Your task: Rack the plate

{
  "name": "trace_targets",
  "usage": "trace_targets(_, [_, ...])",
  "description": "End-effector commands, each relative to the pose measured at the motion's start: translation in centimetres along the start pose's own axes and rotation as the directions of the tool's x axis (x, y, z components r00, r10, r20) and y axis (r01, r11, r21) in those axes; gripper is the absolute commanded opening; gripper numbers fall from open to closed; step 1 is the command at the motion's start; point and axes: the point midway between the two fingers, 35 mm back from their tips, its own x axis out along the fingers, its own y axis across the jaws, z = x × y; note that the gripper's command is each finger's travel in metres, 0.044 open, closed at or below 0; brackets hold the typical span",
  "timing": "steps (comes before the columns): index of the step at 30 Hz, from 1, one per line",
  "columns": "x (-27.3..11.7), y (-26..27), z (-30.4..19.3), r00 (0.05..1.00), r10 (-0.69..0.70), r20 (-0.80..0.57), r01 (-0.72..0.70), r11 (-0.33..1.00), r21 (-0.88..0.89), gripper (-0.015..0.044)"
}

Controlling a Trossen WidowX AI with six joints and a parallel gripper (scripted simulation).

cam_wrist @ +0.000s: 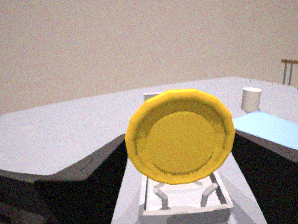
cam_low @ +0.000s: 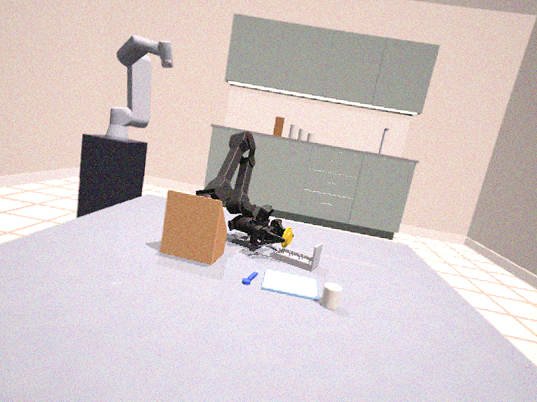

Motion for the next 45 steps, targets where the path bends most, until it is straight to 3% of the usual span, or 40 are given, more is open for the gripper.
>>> trace_targets(1, [0.6, -0.2, 0.0, 1.000, -0.003, 0.002, 0.003, 1.000, -0.007, 0.0000])
trace_targets(27, [1.0, -0.4, -1.6, 1.000, 0.001, -0.006, -0.001, 1.000, -0.003, 0.0000])
trace_targets(42, [1.0, -0.3, -1.6, 1.000, 0.001, -0.005, -0.001, 1.000, 0.002, 0.0394])
trace_targets(45, [1.0, -0.3, -1.6, 1.000, 0.001, -0.005, -0.001, 1.000, 0.002, 0.0400])
